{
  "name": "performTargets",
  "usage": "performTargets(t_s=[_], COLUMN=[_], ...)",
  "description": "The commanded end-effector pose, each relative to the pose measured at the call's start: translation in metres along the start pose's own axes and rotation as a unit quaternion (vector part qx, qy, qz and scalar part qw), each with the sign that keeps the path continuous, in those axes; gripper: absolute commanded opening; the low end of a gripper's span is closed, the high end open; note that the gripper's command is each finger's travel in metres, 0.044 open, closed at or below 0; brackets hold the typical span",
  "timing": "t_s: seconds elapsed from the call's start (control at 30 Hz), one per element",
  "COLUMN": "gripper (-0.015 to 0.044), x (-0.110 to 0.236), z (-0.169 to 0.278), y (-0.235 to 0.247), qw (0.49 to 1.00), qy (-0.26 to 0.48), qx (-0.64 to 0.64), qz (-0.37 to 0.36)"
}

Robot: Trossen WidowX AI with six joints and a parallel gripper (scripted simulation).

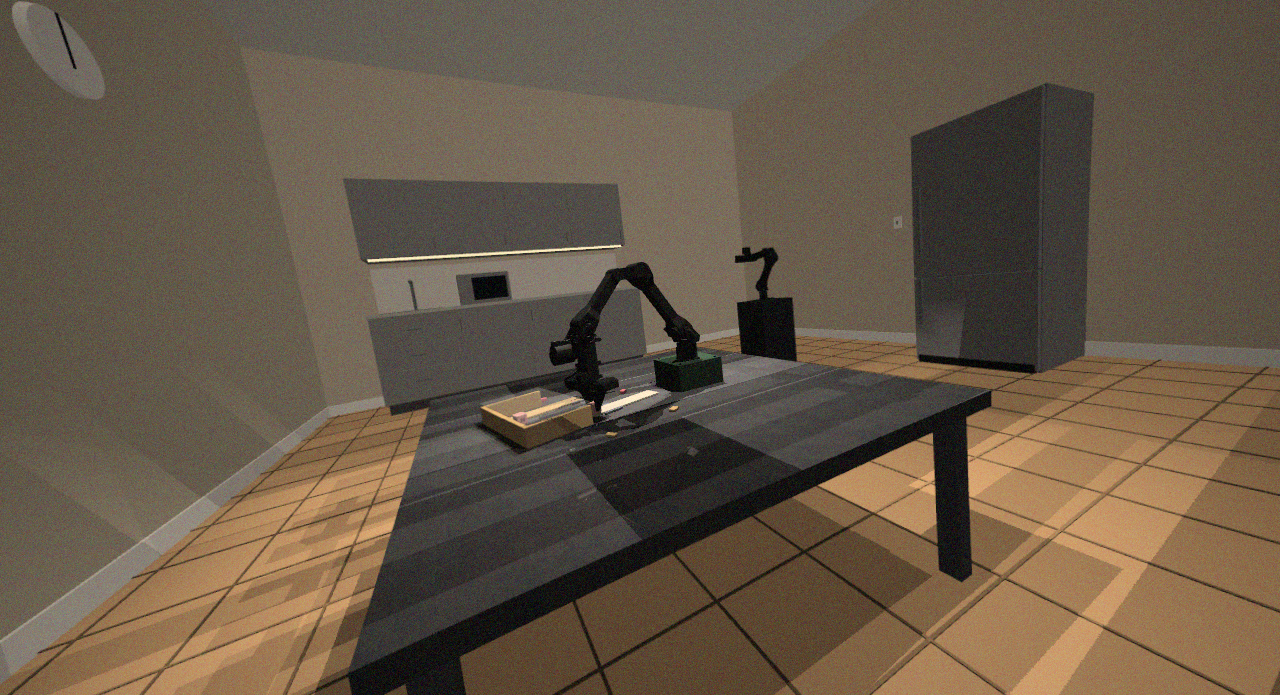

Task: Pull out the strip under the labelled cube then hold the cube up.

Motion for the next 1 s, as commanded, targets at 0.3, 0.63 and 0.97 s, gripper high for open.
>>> performTargets(t_s=[0.3,0.63,0.97], gripper=[0.0,0.0,0.0], x=[0.01,0.035,0.042], z=[0.011,0.047,0.072], y=[0.0,-0.001,-0.001], qw=[1.0,1.0,1.0], qy=[0.0,0.002,0.003], qx=[0.0,-0.002,-0.002], qz=[0.0,0.001,0.001])
Point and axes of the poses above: the point midway between the two fingers, 35 mm back from their tips, its own x axis back along the fingers, its own y axis across the jaws, z = x × y, the point moved 7 cm from there along x, back along the fingers, and after that the axes turned 12 degrees about -x, right-handed, at the moved point
